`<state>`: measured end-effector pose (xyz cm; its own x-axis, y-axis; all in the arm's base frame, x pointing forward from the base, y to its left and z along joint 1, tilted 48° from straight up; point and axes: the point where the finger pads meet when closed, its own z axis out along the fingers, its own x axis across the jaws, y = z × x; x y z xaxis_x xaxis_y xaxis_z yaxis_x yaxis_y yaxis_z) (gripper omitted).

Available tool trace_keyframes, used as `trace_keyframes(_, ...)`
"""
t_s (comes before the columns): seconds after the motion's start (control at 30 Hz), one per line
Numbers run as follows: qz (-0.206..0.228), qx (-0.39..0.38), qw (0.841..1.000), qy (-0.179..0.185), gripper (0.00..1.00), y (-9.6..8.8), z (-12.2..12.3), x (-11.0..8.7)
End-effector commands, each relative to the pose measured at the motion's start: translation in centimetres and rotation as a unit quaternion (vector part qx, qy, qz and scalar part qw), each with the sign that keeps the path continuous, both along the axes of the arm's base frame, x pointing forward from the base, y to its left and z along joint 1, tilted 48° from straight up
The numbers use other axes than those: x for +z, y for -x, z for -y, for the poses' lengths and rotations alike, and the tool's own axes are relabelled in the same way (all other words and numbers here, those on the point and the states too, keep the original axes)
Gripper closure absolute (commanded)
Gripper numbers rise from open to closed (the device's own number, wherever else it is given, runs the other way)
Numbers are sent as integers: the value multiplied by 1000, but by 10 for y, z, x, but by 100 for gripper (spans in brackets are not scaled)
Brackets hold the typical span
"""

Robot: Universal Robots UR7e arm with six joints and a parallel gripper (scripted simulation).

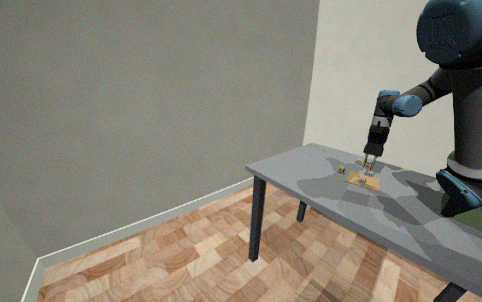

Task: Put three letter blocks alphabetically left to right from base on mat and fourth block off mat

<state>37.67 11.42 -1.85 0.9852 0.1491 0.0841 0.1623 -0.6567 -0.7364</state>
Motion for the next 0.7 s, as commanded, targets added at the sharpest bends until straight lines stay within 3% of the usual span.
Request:
trace_keyframes(0.0, 0, 0, 1000, 0, 51, 1, -9, -8)
trace_keyframes(0.33, 0, 0, 1000, 0, 51, 3, -38, -34)
trace_keyframes(0.67, 0, 0, 1000, 0, 51, 3, -43, -39)
